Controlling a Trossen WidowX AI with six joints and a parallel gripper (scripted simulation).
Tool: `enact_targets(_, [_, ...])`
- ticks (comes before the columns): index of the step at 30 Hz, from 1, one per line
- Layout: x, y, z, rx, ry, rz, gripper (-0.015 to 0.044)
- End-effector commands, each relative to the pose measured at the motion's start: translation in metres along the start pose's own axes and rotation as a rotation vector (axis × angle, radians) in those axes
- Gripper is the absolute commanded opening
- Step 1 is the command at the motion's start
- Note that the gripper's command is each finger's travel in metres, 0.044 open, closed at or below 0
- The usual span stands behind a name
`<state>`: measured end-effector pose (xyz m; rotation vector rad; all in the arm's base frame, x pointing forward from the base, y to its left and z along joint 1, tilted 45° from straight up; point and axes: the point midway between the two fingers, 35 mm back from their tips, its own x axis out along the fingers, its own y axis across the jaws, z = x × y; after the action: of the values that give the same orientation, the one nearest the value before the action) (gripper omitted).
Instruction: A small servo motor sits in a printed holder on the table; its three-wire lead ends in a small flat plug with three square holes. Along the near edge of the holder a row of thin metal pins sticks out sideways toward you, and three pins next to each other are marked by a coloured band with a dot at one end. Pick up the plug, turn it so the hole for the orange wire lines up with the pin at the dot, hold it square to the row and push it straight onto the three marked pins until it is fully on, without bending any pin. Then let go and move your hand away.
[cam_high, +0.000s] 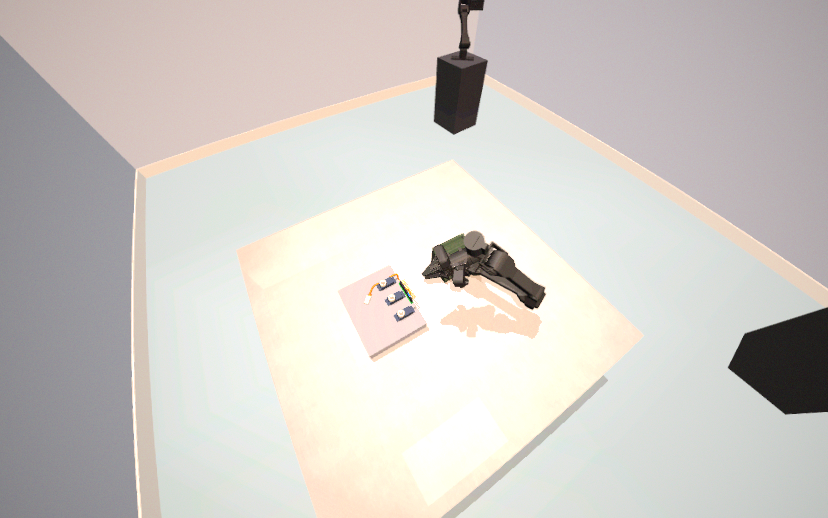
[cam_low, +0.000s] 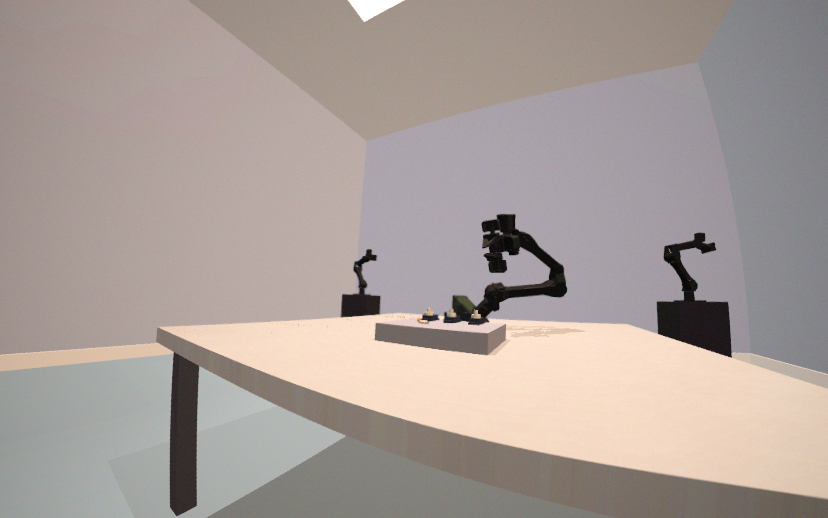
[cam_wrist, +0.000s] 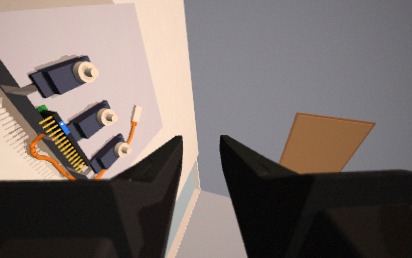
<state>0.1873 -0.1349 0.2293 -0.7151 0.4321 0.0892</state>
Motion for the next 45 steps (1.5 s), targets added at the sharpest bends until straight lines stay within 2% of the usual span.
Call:
enact_targets(1, [0.010, -0.001, 0.004, 0.020, 0.009, 0.008, 0.0115])
enact_targets(24, [0.053, -0.007, 0.048, 0.140, -0.028, -0.037, 0.0115])
enact_targets(45, [0.075, -0.004, 0.119, 0.357, -0.207, -0.116, 0.0115])
